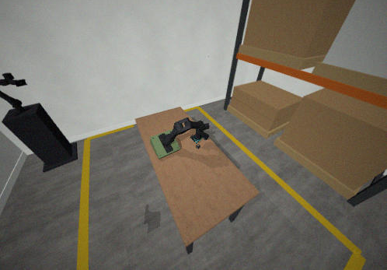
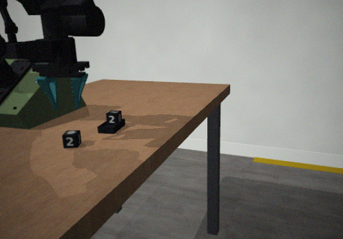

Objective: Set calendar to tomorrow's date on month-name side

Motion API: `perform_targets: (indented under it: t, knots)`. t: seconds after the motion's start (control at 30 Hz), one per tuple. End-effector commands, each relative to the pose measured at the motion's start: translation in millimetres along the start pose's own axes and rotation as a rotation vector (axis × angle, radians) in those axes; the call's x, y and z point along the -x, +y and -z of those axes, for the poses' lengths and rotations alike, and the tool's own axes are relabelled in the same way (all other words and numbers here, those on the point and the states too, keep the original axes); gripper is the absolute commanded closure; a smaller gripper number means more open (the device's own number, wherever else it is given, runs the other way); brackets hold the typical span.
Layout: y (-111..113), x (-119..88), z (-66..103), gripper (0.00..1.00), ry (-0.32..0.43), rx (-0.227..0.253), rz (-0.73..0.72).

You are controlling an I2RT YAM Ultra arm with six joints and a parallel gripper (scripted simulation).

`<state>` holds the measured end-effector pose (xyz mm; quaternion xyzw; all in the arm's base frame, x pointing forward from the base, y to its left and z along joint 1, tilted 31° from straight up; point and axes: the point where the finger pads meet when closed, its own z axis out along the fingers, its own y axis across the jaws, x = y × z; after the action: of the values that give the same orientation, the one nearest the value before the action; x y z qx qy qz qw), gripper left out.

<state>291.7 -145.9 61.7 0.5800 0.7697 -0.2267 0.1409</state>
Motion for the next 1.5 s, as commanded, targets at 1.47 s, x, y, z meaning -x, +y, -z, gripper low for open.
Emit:
perform_targets:
  t: [1.47]
  knots:
    - [5.8, 3.4, -24.2, 0.53, -0.015, 0.019, -0.001]
